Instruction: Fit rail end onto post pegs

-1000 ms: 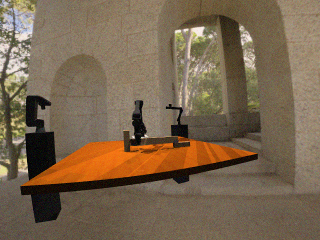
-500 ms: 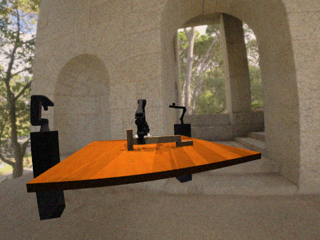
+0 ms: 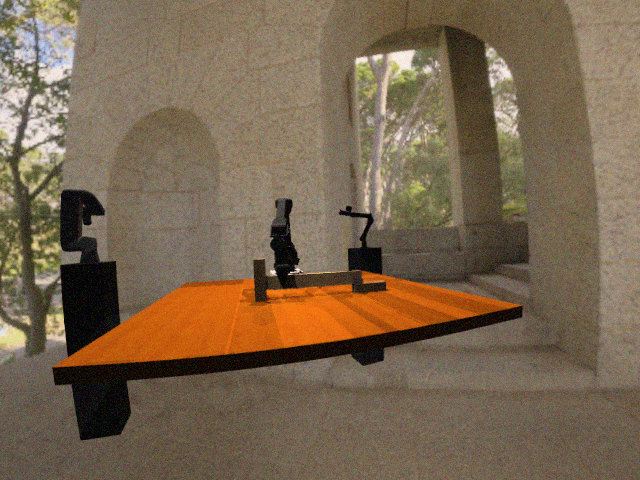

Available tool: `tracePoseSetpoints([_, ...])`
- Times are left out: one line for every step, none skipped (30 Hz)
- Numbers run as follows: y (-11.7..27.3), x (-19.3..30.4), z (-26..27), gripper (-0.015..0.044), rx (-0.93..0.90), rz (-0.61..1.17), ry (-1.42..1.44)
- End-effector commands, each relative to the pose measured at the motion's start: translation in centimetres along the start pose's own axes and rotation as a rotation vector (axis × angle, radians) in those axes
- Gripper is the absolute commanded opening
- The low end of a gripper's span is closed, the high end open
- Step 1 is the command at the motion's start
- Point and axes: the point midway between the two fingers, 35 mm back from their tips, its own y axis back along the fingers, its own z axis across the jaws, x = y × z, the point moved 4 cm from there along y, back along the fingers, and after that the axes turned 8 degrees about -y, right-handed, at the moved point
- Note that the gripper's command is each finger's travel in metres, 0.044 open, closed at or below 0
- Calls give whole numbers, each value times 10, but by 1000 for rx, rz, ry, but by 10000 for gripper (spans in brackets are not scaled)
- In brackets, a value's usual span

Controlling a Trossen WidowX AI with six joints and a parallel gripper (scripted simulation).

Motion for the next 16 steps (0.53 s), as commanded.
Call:
tracePoseSetpoints([14, -14, 1, 440, 5, 0, 0])
tracePoseSetpoints([23, -23, 3, 440, 7, 0, 1])
tracePoseSetpoints([28, -28, 4, 440, 8, -1, 1])
tracePoseSetpoints([29, -29, 5, 440, 9, -1, 1])
tracePoseSetpoints([29, -29, 5, 440, 9, -1, 1])
tracePoseSetpoints([29, -29, 5, 440, 9, -1, 1])
tracePoseSetpoints([29, -29, 5, 440, 9, -1, 1])
tracePoseSetpoints([29, -29, 5, 440, 9, -1, 1])
tracePoseSetpoints([29, -29, 5, 440, 9, -1, 1])
tracePoseSetpoints([29, -29, 5, 440, 9, -1, 1])
tracePoseSetpoints([29, -29, 5, 440, 9, -1, 1])
tracePoseSetpoints([29, -29, 5, 440, 9, -1, 1])
tracePoseSetpoints([29, -29, 5, 440, 9, -1, 1])
tracePoseSetpoints([29, -29, 5, 440, 9, -1, 1])
tracePoseSetpoints([29, -29, 5, 440, 9, -1, 1])
tracePoseSetpoints([29, -29, 5, 440, 9, -1, 1])
